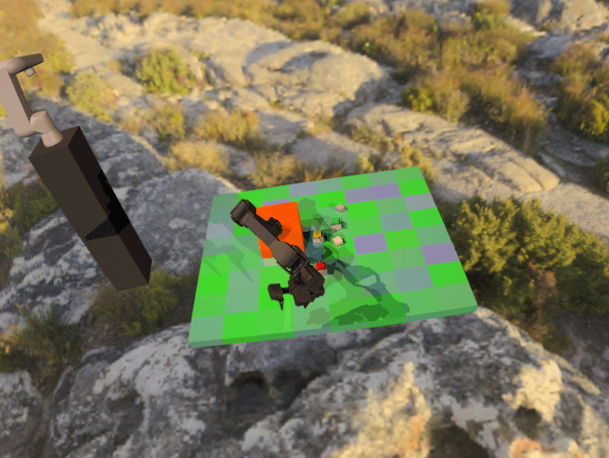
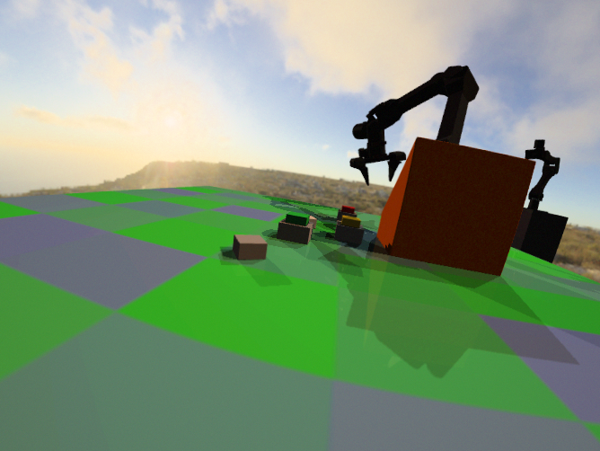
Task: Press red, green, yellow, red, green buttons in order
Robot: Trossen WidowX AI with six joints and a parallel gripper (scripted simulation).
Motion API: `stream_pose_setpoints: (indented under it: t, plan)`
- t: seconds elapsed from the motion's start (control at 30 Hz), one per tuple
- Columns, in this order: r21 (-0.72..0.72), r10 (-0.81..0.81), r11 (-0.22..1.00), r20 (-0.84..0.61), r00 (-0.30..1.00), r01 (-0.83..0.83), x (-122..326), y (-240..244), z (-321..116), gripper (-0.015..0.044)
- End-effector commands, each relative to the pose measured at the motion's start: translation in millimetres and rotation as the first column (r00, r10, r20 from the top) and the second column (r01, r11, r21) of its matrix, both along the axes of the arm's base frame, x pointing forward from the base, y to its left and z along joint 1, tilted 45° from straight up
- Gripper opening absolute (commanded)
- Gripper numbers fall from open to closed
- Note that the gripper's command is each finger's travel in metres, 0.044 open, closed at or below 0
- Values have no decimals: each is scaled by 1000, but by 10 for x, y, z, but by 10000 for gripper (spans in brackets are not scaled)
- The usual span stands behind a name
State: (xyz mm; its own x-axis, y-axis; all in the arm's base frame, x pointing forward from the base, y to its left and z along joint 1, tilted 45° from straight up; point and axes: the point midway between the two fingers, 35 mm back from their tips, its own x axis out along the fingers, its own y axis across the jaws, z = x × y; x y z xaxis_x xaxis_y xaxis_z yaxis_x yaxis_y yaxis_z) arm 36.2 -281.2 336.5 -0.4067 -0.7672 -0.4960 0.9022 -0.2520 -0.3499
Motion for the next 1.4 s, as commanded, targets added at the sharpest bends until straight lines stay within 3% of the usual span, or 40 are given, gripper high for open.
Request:
stream_pose_setpoints:
  t: [0.0, 0.2, 0.43, 0.57, 0.77, 1.0, 1.23, 1.37]
  plan:
    - [146, 201, 971, -86, 976, -187, 453, 165, -384, 400]
    - [380, 525, 821, -209, 825, -426, 1023, 646, -969, 400]
    - [622, 814, 566, -315, 489, -542, 1306, 1347, -1541, 400]
    - [699, 880, 472, -342, 329, -537, 1309, 1599, -1719, 400]
    - [708, 887, 461, -345, 308, -534, 1306, 1629, -1740, 400]
    - [707, 886, 463, -347, 309, -535, 1244, 1211, -2157, 216]
    - [706, 885, 464, -347, 309, -535, 1239, 1197, -2170, 32]
    - [706, 885, 464, -347, 309, -535, 1239, 1197, -2170, 20]
